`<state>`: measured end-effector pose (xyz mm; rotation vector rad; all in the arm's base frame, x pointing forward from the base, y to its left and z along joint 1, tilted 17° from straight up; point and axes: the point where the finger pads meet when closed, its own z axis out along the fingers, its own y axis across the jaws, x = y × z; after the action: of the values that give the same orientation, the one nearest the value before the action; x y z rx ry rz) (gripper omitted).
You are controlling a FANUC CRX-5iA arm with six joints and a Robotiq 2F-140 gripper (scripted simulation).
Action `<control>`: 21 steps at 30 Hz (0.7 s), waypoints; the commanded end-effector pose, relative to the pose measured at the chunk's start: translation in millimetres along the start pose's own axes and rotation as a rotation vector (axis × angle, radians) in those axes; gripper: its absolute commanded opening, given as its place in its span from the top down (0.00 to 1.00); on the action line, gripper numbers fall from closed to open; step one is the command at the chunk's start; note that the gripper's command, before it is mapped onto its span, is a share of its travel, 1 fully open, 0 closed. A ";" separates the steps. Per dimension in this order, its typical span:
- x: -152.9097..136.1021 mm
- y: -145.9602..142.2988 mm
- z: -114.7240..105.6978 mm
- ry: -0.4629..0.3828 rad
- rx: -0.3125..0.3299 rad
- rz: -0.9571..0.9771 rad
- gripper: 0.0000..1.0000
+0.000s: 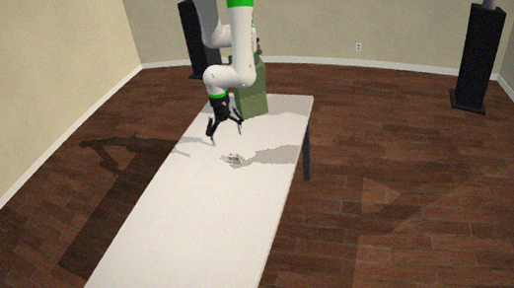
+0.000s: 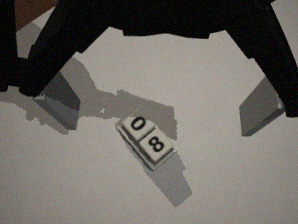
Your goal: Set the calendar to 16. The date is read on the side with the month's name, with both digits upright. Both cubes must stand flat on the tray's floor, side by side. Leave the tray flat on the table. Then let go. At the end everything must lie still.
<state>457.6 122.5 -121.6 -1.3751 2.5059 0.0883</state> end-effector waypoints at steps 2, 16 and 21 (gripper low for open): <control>0.1 -0.1 3.2 -0.021 -0.023 -0.166 0.00; 0.2 0.4 11.6 -0.024 -0.017 -0.581 0.00; 0.3 0.5 14.2 -0.024 -0.015 -0.707 0.00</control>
<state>459.4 124.6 -133.0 -2.0269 2.0126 -0.0412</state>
